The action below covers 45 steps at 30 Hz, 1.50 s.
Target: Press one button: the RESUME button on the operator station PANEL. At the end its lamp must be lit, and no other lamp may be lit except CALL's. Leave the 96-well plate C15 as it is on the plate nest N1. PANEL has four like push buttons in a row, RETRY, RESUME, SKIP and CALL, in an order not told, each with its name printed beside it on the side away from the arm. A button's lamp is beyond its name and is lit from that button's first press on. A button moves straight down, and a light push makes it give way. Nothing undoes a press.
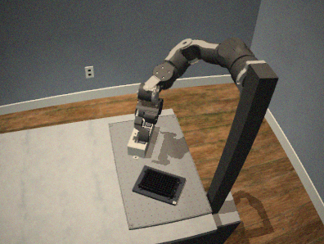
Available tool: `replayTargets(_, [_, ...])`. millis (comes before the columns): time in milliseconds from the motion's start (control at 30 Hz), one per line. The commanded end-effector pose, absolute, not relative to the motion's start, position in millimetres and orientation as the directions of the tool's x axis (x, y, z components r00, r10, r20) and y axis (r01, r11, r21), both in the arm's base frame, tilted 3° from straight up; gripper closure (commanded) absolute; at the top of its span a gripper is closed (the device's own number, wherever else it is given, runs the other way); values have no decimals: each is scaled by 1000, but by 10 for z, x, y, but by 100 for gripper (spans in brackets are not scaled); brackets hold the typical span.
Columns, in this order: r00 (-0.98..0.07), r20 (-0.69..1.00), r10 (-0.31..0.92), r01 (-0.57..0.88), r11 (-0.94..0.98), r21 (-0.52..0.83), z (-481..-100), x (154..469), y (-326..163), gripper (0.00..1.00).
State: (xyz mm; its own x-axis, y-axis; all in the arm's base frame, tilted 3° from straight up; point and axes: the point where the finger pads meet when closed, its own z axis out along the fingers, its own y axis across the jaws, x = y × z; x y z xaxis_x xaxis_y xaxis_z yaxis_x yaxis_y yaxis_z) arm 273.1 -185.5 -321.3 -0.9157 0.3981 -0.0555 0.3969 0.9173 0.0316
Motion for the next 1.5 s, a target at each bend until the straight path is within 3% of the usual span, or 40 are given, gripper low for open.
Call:
replayTargets(0, [-917, -57, 396, 395, 918, 28, -3201, 2732, -1864, 0])
replayTargets(433, [-917, -57, 396, 395, 918, 28, -3201, 2732, -1864, 0])
replayTargets(467, [-917, -57, 396, 395, 918, 28, -3201, 2732, -1864, 100])
replayTargets(1467, [-917, -57, 396, 395, 918, 28, -3201, 2732, -1864, 100])
